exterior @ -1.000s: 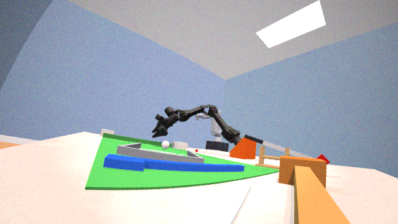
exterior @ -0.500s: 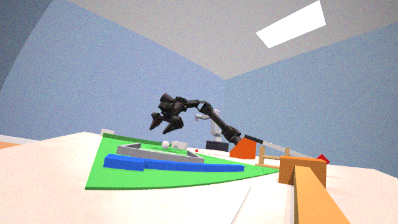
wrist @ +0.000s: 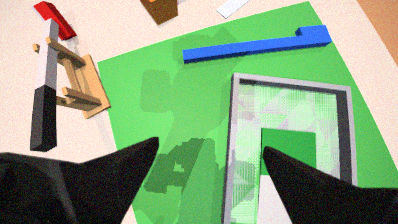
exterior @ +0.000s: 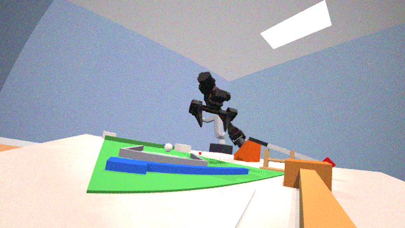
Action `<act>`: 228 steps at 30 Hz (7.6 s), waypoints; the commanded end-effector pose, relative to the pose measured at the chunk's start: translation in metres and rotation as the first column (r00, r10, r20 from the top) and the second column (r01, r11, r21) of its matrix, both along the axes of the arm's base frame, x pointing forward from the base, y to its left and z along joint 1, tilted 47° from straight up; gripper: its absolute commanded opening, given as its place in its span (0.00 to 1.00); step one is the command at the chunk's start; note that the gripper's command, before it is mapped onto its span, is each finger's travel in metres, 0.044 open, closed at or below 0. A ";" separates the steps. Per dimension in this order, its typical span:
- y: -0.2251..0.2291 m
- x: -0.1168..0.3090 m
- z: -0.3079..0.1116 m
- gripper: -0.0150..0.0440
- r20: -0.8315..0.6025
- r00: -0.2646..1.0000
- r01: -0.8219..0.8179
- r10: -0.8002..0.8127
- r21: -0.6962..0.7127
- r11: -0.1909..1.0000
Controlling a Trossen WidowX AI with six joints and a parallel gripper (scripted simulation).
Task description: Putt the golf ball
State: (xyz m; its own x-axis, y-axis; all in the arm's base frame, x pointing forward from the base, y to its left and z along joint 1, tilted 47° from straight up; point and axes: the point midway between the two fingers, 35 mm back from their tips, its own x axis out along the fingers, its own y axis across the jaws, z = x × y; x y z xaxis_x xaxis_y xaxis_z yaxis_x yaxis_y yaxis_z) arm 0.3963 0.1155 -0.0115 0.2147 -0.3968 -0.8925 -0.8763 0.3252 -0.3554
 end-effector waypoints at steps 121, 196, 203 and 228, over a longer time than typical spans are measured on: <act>0.050 -0.121 0.040 0.25 -0.134 0.978 0.106 -0.161 -0.342 0.934; -0.179 -0.203 0.160 0.25 0.563 -0.051 0.908 -0.825 0.370 0.197; -0.185 -0.202 0.154 0.25 0.562 -0.051 0.908 -0.825 0.370 0.197; -0.200 -0.205 0.142 0.25 0.558 -0.053 0.911 -0.828 0.367 0.189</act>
